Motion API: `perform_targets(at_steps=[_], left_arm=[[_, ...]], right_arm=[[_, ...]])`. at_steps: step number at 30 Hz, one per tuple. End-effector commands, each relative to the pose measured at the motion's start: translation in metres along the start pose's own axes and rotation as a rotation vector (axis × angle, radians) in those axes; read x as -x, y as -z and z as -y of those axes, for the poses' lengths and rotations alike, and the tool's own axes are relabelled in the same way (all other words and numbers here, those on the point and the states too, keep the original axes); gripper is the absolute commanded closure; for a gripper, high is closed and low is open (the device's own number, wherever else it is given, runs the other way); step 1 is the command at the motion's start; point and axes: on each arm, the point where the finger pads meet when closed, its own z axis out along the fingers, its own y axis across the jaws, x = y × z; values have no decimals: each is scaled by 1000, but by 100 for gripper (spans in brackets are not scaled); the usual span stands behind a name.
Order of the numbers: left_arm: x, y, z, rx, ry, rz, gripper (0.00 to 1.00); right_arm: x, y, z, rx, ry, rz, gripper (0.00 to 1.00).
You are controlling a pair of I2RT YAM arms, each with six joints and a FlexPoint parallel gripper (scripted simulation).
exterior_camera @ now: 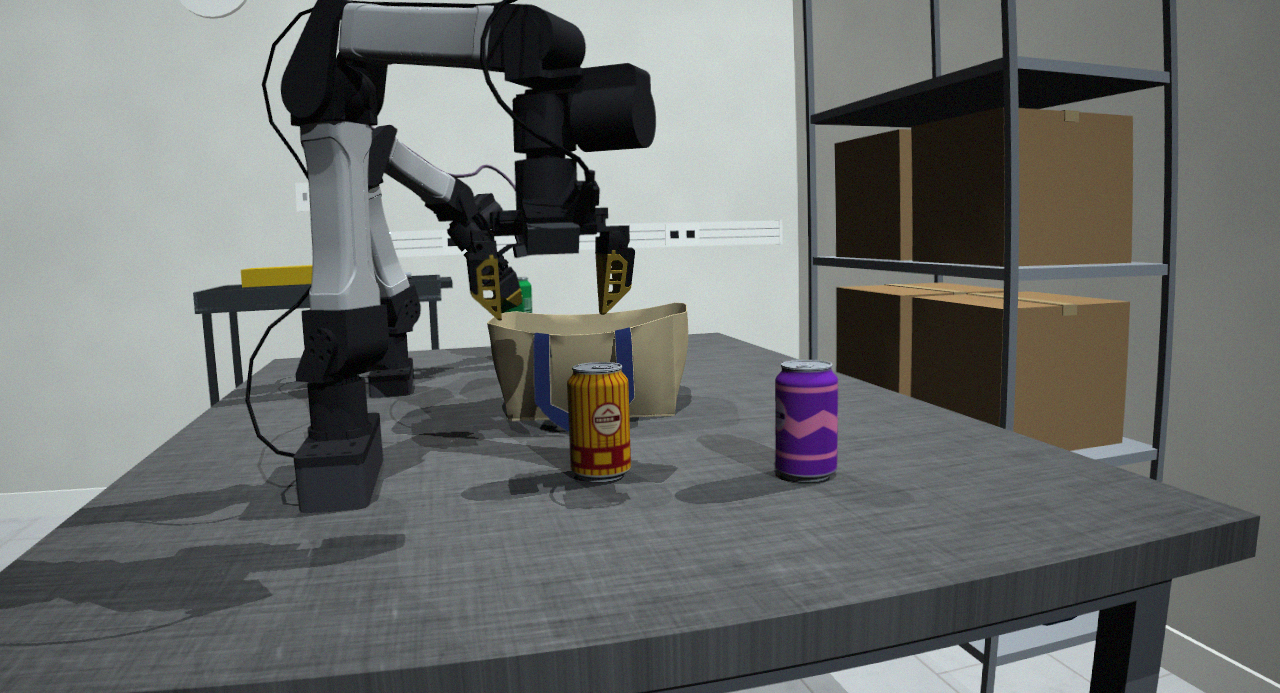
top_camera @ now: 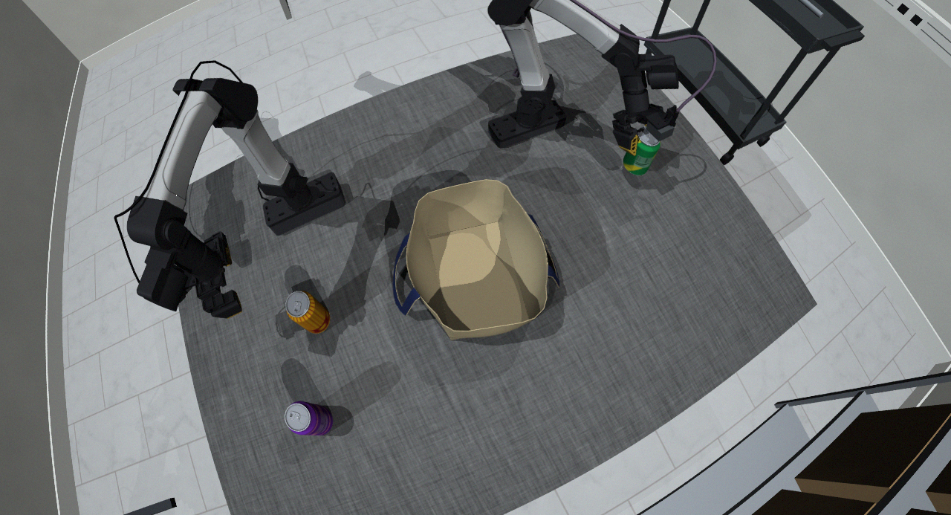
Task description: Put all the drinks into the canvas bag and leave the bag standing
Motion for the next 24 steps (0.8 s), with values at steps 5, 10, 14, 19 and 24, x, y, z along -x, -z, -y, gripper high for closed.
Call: perform_targets(at_steps=[5, 10, 14, 19, 24], left_arm=[[50, 36, -16, 73, -49, 135, 33], [50, 46, -12, 57, -40, 113, 33], [56, 54, -11, 52, -47, 111, 33], [60, 63, -12, 48, -43, 105, 33], [68, 63, -16, 55, -50, 119, 33]], right_arm=[[7, 16, -6, 56, -4, 54, 0], [7, 16, -6, 56, -4, 54, 0], [7, 16, -6, 56, -4, 54, 0], [7, 16, -6, 56, -4, 54, 0], [7, 16, -6, 56, -4, 54, 0]])
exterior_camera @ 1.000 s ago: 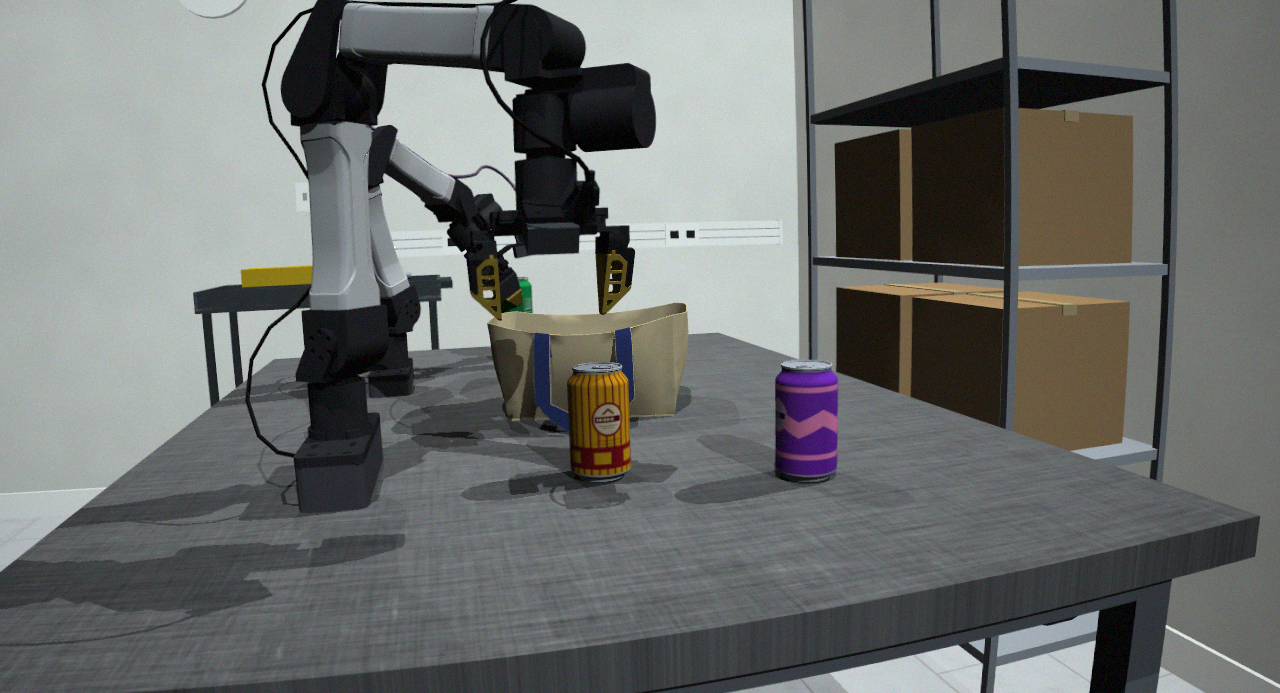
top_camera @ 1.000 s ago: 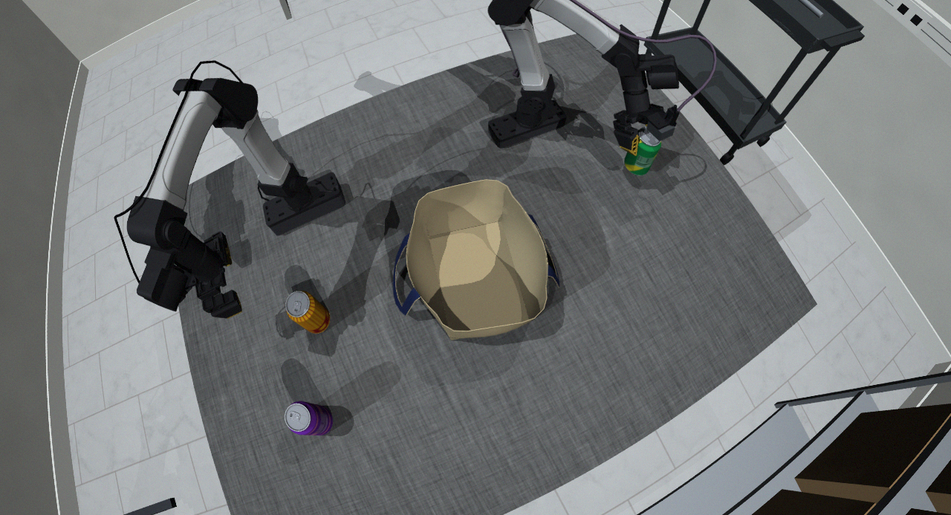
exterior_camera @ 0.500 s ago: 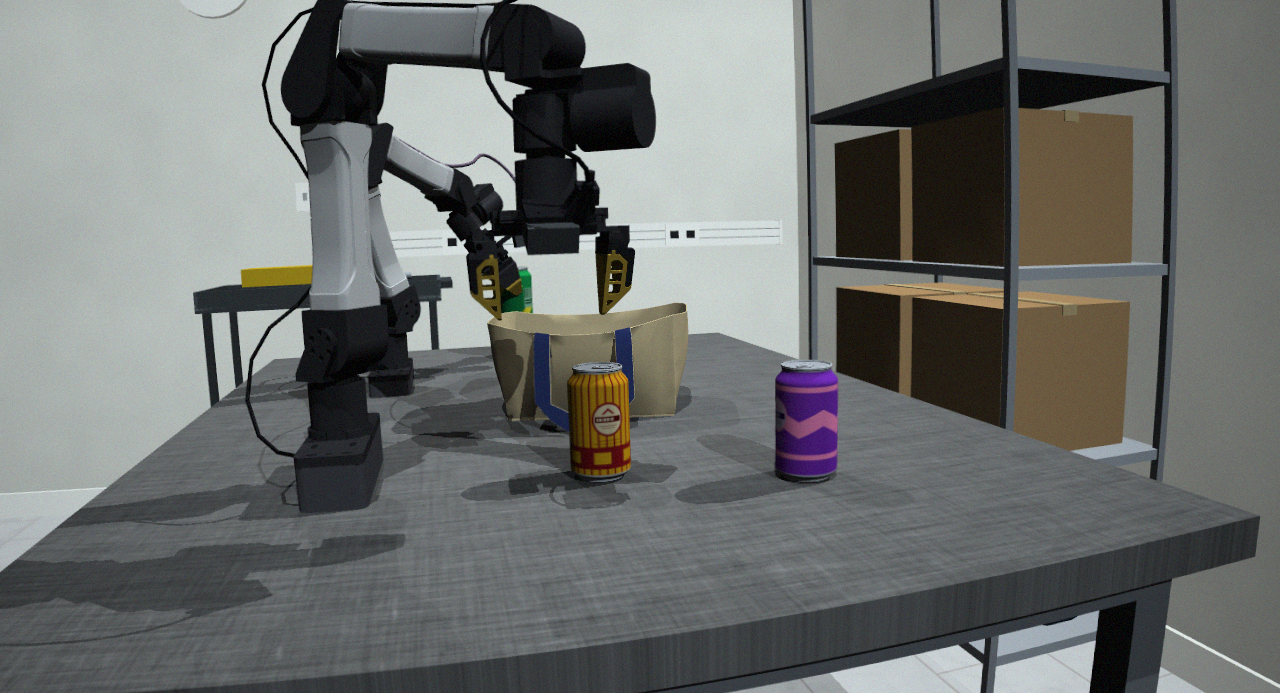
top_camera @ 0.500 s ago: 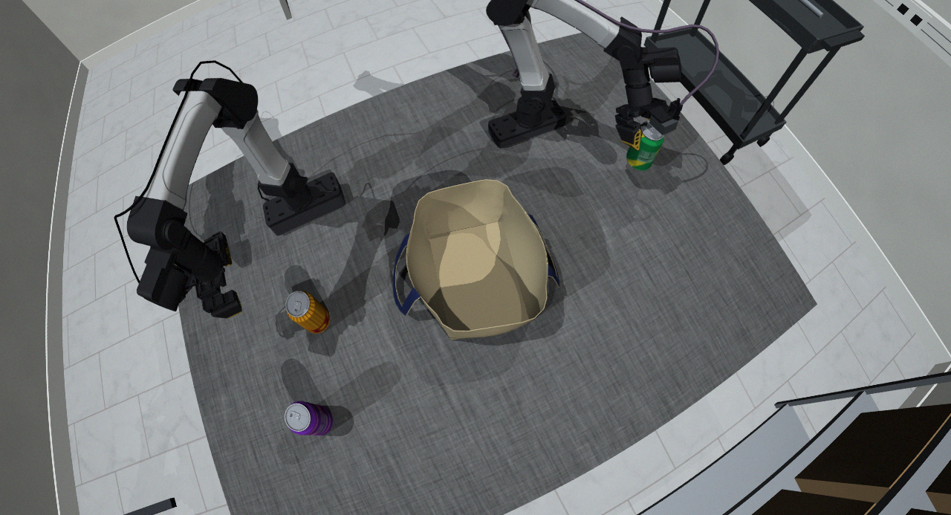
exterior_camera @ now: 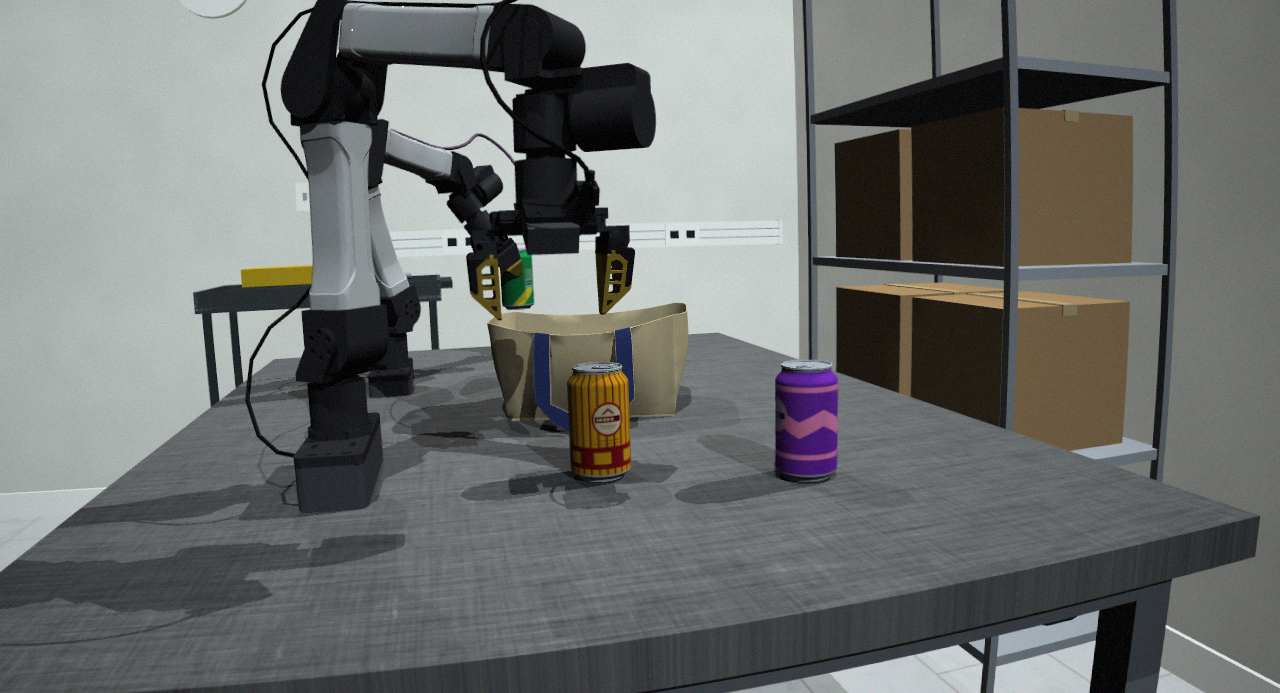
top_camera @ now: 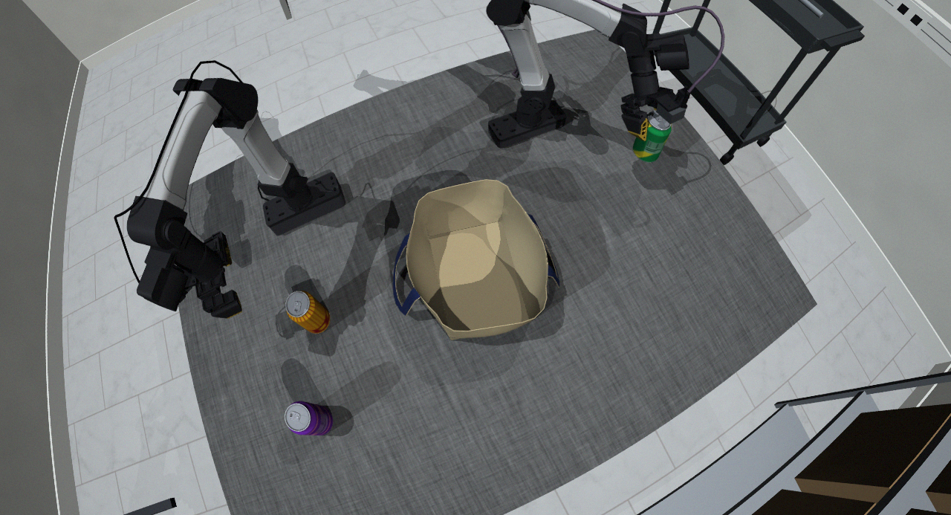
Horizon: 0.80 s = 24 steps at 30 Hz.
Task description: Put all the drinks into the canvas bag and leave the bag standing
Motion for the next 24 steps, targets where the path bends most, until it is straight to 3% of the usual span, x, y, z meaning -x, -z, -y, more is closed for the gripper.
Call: perform_targets(at_steps=[1, 4, 12, 13, 24], left_arm=[[26, 18, -5, 13, -29, 71, 33], [37, 24, -8, 54, -53, 127, 33], [33, 21, -4, 47, -53, 124, 33], [19, 10, 2, 22, -35, 91, 33], [31, 20, -2, 47, -54, 125, 33]], right_arm=[[7, 16, -6, 56, -4, 54, 0], [7, 16, -6, 56, -4, 54, 0], [7, 16, -6, 56, -4, 54, 0], [7, 16, -6, 56, -4, 54, 0], [7, 16, -6, 57, -4, 54, 0]])
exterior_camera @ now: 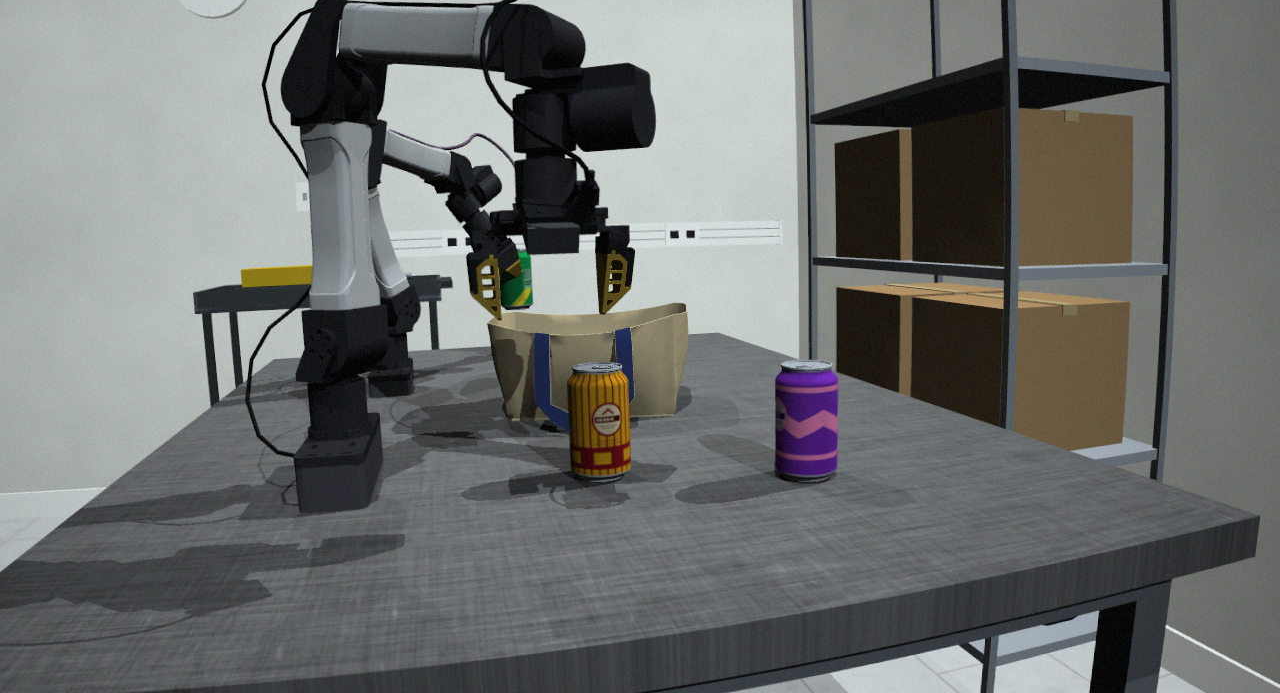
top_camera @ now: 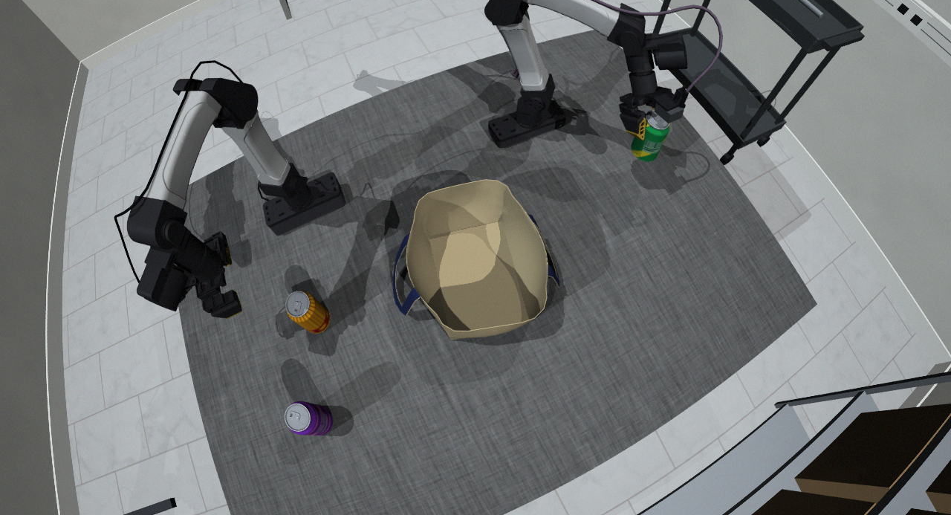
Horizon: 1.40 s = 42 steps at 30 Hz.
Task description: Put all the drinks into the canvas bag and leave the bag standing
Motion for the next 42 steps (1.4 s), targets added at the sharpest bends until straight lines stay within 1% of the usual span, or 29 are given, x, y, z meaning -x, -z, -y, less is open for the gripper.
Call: perform_targets(at_steps=[1, 2, 4, 7, 8, 10, 11, 12, 14, 15, 24, 25, 27, 28, 29, 30, 31, 42], left_arm=[[34, 18, -5, 48, -54, 124, 33], [34, 18, -5, 48, -54, 125, 33], [28, 24, 3, 17, -31, 84, 33], [37, 32, 0, 26, -39, 97, 33], [43, 32, -4, 44, -53, 121, 33], [43, 32, -4, 44, -53, 121, 33], [37, 27, -6, 14, -23, 75, 33], [38, 30, -6, 12, -16, 71, 33], [42, 39, -8, 29, -17, 85, 33], [42, 37, -9, 19, -10, 73, 33], [56, 57, -4, 6, -38, 71, 33], [64, 61, -7, 34, -49, 106, 33], [64, 61, -7, 34, -49, 106, 33], [55, 59, -4, -3, -21, 54, 33], [57, 60, -7, 7, -27, 62, 33], [64, 67, -10, 44, -51, 108, 33], [66, 70, -10, 54, -51, 120, 33], [66, 70, -6, 50, -57, 124, 33]], right_arm=[[7, 16, -6, 56, -4, 54, 0], [7, 16, -6, 56, -4, 54, 0], [7, 16, -6, 56, -4, 54, 0], [7, 16, -6, 56, -4, 54, 0], [7, 16, -6, 56, -4, 54, 0], [7, 16, -6, 56, -4, 54, 0], [7, 16, -6, 56, -4, 54, 0], [7, 16, -6, 56, -4, 54, 0], [7, 16, -6, 56, -4, 54, 0], [7, 16, -6, 56, -4, 54, 0], [7, 16, -6, 56, -4, 54, 0], [7, 16, -6, 56, -4, 54, 0], [7, 16, -6, 56, -4, 54, 0], [7, 16, -6, 57, -4, 54, 0], [7, 16, -6, 57, -4, 54, 0], [7, 16, -6, 57, -4, 54, 0], [7, 16, -6, 57, -4, 54, 0], [7, 16, -6, 57, -4, 54, 0]])
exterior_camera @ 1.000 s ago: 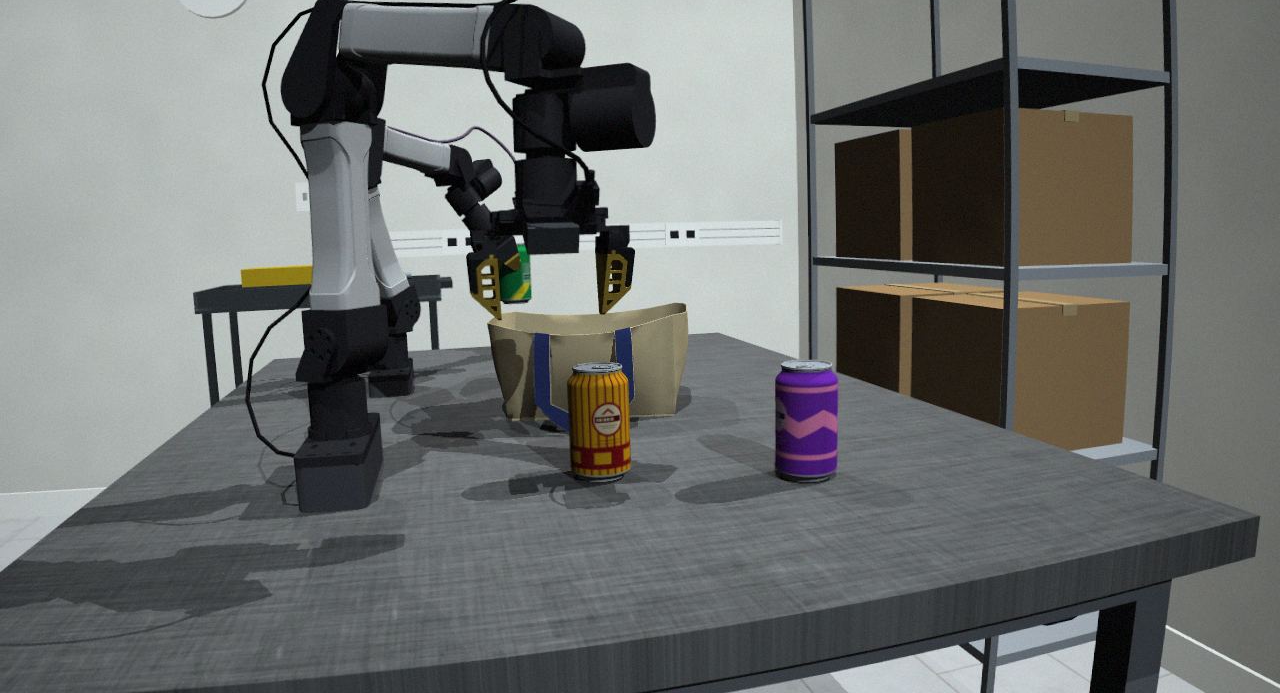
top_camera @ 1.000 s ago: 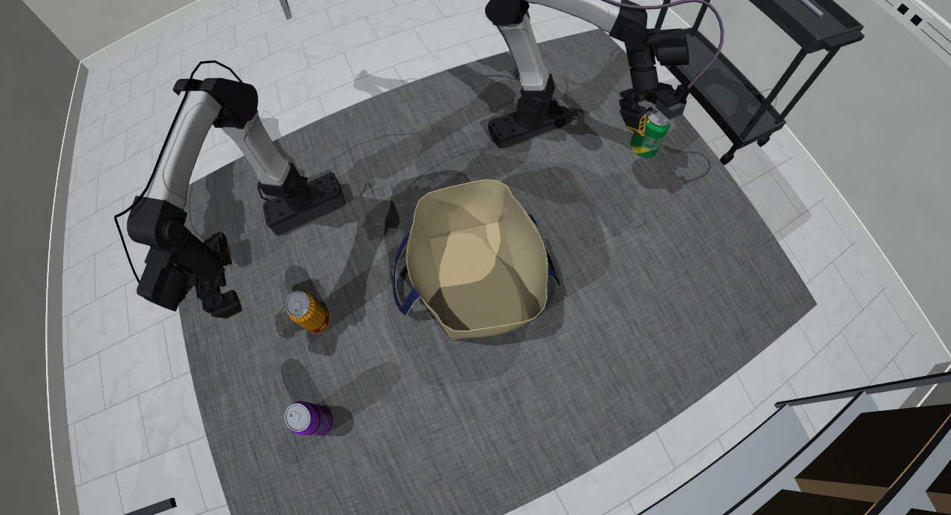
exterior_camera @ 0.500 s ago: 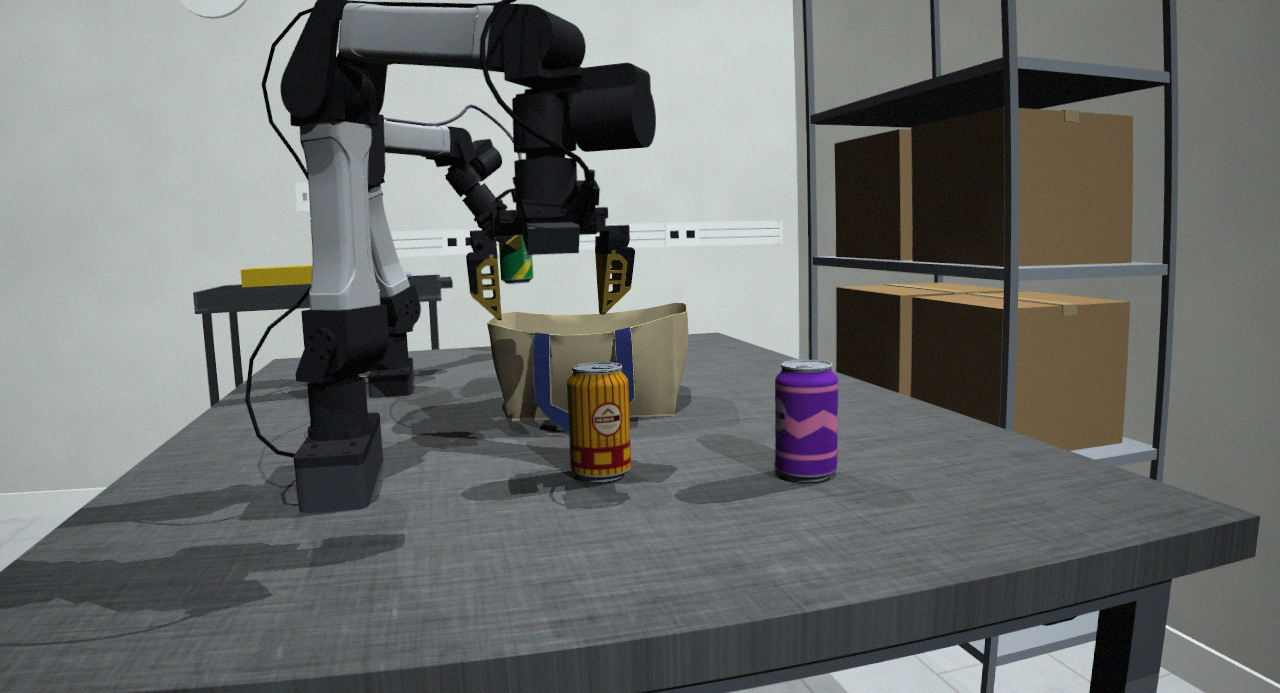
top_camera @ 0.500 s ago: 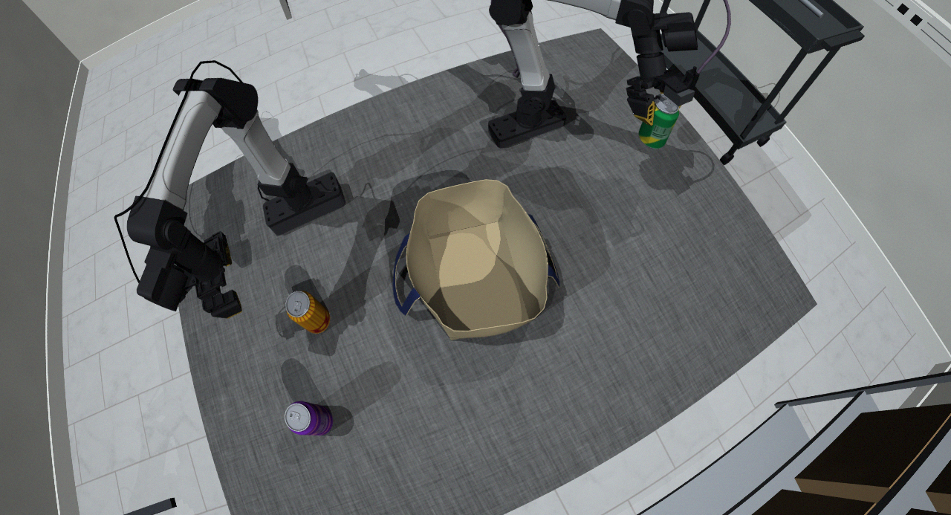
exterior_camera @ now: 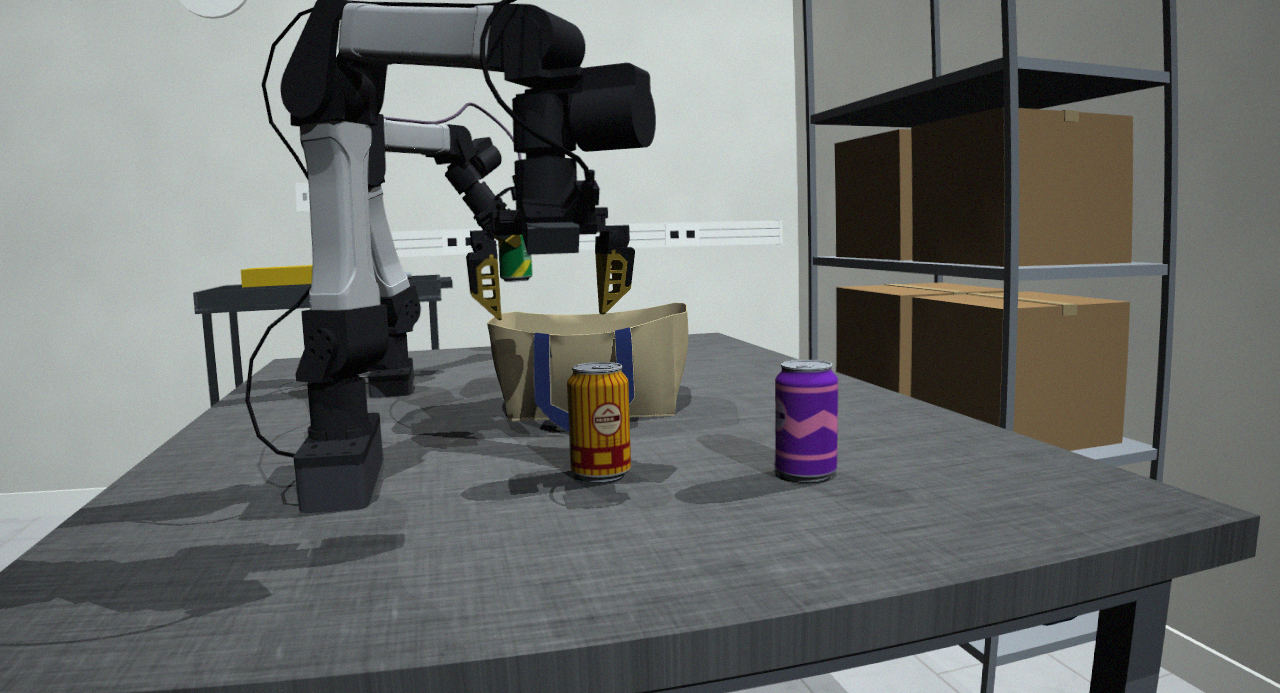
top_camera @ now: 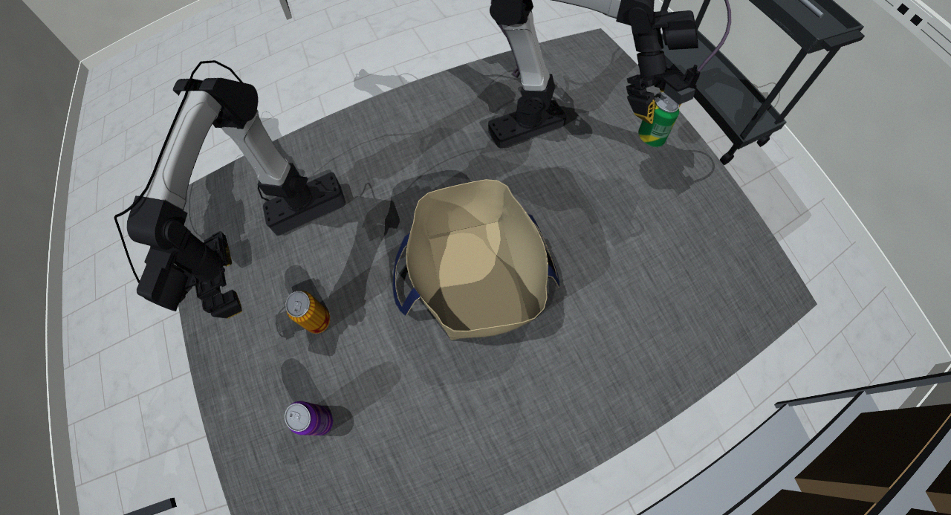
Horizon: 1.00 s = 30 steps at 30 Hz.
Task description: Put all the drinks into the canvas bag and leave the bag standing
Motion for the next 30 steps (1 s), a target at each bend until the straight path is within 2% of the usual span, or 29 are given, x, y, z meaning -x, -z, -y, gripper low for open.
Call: perform_targets(at_steps=[1, 7, 9, 12, 15, 21, 22, 30], left_arm=[[31, 24, -3, 53, -61, 126, 33], [30, 22, -3, 53, -61, 128, 33], [18, 11, 1, 31, -45, 99, 33], [29, 22, -1, 53, -61, 128, 33], [19, 12, 1, 34, -48, 103, 33], [28, 21, -2, 53, -62, 127, 33], [13, 7, 5, 52, -16, 77, 33], [27, 10, 27, 65, -19, 105, 33]], right_arm=[[7, 16, -6, 56, -4, 54, 0], [7, 16, -6, 56, -4, 54, 0], [7, 16, -6, 56, -4, 54, 0], [7, 16, -6, 56, -4, 54, 0], [7, 16, -6, 56, -4, 54, 0], [7, 16, -6, 57, -4, 54, 0], [7, 16, -6, 57, -4, 54, 0], [7, 16, -6, 57, -4, 54, 0]])
